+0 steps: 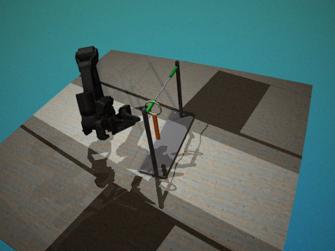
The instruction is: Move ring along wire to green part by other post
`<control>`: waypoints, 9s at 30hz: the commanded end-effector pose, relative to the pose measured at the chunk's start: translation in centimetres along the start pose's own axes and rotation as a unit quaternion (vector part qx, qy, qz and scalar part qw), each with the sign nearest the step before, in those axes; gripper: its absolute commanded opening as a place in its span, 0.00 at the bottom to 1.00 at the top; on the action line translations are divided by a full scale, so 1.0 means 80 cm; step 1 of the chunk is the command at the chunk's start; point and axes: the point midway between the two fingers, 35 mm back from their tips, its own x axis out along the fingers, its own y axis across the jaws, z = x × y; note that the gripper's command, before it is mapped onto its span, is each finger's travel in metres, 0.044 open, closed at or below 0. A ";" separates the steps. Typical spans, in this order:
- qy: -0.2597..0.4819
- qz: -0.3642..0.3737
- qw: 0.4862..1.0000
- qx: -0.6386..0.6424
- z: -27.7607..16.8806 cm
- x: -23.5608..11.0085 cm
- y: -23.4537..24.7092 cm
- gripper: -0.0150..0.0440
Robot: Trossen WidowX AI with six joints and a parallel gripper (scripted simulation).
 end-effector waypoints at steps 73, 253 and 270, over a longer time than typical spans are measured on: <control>0.138 -0.018 0.971 0.193 -0.122 -0.006 0.167 0.53; 0.127 0.047 0.988 0.073 -0.100 0.050 0.200 0.00; 0.128 0.040 0.986 0.094 -0.097 0.048 0.226 0.00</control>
